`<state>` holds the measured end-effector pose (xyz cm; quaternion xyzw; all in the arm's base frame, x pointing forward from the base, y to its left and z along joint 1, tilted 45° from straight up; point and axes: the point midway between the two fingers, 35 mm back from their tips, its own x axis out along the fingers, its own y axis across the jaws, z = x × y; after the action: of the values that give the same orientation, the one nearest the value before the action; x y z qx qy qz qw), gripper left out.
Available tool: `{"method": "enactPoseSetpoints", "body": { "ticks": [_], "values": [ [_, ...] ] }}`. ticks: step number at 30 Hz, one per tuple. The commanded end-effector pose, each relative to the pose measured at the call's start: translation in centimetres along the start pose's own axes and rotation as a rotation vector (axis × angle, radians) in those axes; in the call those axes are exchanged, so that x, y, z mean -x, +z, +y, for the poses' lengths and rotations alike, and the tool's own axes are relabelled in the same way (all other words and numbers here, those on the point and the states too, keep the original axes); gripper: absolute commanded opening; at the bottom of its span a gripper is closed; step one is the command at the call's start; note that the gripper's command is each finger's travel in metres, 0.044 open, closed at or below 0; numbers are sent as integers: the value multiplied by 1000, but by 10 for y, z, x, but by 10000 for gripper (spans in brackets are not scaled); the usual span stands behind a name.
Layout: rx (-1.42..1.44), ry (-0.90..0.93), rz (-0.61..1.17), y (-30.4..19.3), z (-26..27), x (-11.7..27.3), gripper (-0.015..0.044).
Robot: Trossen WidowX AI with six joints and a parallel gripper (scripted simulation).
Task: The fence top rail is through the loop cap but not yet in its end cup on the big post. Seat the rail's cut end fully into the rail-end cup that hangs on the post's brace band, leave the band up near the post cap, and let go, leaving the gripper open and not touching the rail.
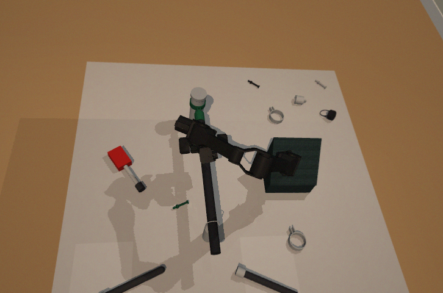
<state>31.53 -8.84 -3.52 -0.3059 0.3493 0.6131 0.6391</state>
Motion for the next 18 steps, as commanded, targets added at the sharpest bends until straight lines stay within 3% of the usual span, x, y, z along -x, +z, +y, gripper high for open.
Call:
{"method": "enactPoseSetpoints", "body": {
  "ticks": [1, 18],
  "values": [
    [-1, 0, 0, 0, 0, 0, 0],
    [2, -1, 5, -2, -1, 1, 0]
  ]
}}
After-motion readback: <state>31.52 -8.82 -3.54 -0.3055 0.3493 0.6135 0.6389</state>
